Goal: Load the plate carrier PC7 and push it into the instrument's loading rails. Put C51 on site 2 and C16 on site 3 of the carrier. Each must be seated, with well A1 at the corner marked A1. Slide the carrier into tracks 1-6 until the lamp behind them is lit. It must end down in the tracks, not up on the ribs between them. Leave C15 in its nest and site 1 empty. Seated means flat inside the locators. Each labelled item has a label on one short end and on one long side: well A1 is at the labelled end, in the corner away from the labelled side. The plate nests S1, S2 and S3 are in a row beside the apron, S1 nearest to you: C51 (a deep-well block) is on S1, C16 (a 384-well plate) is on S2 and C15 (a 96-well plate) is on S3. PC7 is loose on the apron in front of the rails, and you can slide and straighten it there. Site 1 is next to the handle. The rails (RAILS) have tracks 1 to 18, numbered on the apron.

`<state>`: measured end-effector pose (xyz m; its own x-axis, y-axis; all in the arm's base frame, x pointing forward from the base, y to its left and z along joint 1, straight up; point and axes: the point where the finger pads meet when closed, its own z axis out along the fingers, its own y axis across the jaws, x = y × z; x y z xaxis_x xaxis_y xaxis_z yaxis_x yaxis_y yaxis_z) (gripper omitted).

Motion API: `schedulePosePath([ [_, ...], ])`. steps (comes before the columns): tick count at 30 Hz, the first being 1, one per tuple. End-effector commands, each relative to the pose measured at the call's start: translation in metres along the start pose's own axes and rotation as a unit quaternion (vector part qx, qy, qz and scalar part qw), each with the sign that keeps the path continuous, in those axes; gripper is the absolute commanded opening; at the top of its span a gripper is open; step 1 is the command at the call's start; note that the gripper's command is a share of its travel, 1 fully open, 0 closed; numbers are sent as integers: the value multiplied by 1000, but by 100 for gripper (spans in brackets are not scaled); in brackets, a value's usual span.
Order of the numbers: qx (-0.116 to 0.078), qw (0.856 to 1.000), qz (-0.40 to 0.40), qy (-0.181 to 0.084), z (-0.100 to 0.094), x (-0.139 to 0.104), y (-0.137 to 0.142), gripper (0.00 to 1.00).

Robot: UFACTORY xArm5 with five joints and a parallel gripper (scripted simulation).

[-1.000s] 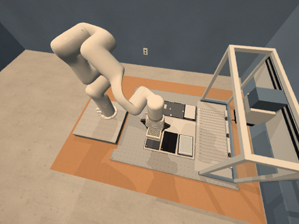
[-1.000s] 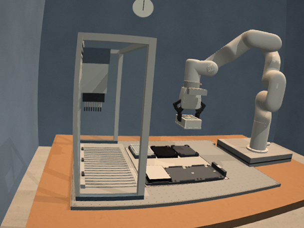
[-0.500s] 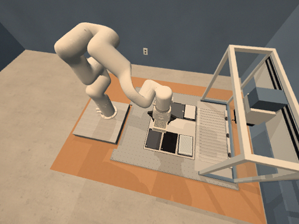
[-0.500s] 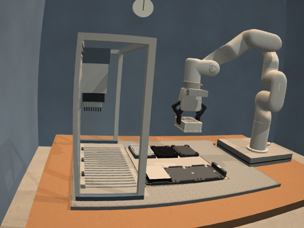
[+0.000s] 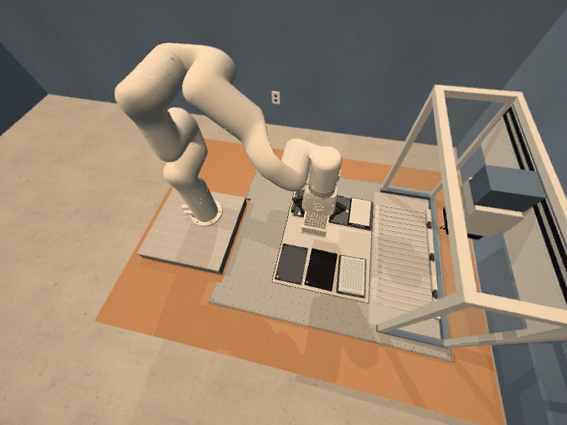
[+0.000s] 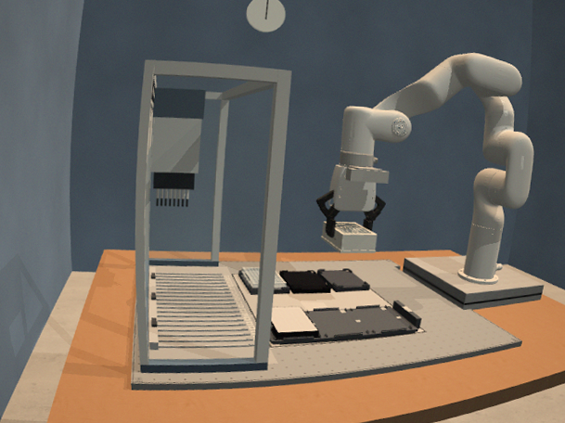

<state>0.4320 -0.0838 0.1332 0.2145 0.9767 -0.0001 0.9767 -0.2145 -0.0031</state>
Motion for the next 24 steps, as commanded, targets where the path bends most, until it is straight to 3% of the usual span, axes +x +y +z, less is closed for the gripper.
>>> schedulePosePath([
  [1,-1,1000,0,0,-1,20,11,0],
  [24,-2,1000,0,0,-1,116,54,0],
])
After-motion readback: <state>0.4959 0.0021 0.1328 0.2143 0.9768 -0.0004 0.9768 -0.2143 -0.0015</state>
